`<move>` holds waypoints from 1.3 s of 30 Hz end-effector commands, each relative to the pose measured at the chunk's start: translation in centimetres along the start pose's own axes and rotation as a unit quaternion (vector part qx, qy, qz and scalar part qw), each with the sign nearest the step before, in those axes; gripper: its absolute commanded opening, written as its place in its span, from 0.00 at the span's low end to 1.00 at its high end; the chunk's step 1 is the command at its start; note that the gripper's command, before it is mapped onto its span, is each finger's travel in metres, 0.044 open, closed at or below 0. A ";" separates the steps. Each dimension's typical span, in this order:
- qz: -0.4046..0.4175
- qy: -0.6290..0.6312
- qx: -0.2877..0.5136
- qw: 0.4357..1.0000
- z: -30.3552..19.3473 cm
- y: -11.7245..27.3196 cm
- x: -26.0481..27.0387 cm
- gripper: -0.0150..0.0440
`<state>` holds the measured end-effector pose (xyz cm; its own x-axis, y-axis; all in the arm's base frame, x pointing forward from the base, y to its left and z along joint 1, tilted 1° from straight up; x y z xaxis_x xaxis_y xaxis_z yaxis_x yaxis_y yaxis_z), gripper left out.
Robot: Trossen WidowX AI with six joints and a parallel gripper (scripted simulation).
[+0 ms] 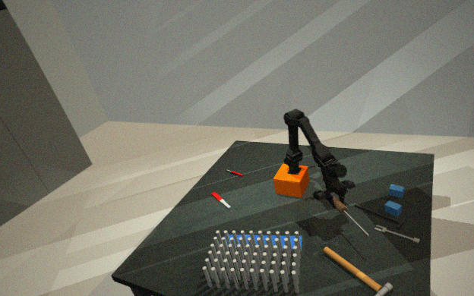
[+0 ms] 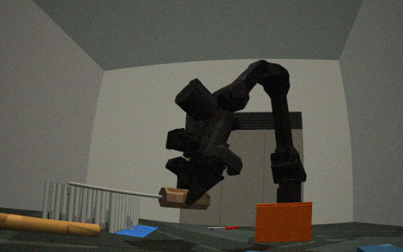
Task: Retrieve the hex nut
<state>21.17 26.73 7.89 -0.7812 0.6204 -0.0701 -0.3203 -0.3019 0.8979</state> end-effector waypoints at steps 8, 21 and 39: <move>-0.002 -0.001 -0.001 1.000 -0.5 -1.0 0.0 0.25; -0.002 -0.001 -0.001 1.000 -1.1 -2.2 0.1 0.25; -0.002 -0.001 -0.001 1.000 -2.1 -3.7 0.2 0.25</move>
<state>21.10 26.58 3.94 -0.7804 0.6213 -0.0701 -0.3206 -0.3014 0.8980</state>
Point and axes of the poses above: the point midway between the two fingers, 35 mm back from their tips, its own y axis back along the fingers, its own x axis across the jaws, z = x × y, the point moved 5 cm from there along y, back along the fingers, and after that the axes turned 9 degrees about y, right-handed, at the moved point
